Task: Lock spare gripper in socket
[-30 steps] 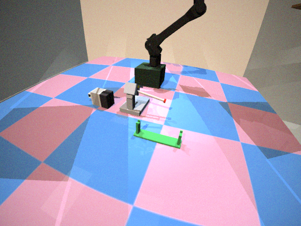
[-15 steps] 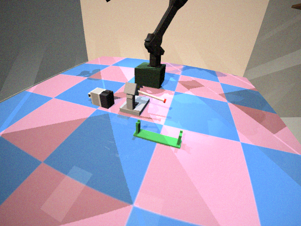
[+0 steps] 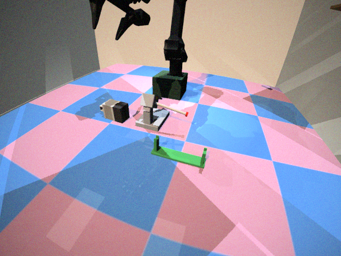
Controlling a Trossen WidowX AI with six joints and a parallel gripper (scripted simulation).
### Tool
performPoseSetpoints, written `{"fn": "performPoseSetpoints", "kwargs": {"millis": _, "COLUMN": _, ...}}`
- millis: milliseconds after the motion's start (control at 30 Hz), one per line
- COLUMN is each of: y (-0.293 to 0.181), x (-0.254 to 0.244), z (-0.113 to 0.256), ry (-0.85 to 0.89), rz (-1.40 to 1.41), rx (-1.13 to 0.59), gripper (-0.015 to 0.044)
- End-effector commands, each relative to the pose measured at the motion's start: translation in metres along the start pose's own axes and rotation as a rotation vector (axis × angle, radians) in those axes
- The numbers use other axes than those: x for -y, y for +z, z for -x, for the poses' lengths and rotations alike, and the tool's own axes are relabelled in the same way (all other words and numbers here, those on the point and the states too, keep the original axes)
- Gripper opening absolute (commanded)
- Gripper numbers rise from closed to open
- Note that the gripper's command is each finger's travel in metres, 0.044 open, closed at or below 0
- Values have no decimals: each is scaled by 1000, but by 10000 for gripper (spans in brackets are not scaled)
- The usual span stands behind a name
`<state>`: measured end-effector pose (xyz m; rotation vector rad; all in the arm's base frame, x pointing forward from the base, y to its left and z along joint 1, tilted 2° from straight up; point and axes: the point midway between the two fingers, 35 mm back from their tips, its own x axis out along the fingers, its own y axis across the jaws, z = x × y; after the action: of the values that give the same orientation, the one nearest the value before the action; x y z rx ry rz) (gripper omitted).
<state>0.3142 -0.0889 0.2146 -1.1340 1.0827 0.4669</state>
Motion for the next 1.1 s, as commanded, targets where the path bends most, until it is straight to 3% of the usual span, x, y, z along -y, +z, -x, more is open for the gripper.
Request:
{"fn": "performPoseSetpoints", "kwargs": {"millis": 0, "y": 47, "x": -30, "z": -19, "ry": 137, "rz": 116, "rx": 55, "gripper": 300}}
{"fn": "performPoseSetpoints", "kwargs": {"millis": 333, "y": 146, "x": -144, "z": -42, "ry": 493, "rz": 482, "rx": 88, "gripper": 300}}
{"fn": "performPoseSetpoints", "kwargs": {"millis": 500, "y": 149, "x": -149, "z": -49, "ry": 499, "rz": 489, "rx": 87, "gripper": 300}}
{"fn": "performPoseSetpoints", "kwargs": {"millis": 700, "y": 152, "x": -178, "z": -100, "ry": 498, "rz": 487, "rx": 85, "gripper": 300}}
{"fn": "performPoseSetpoints", "kwargs": {"millis": 1067, "y": 152, "x": -185, "z": -113, "ry": 498, "rz": 487, "rx": 85, "gripper": 300}}
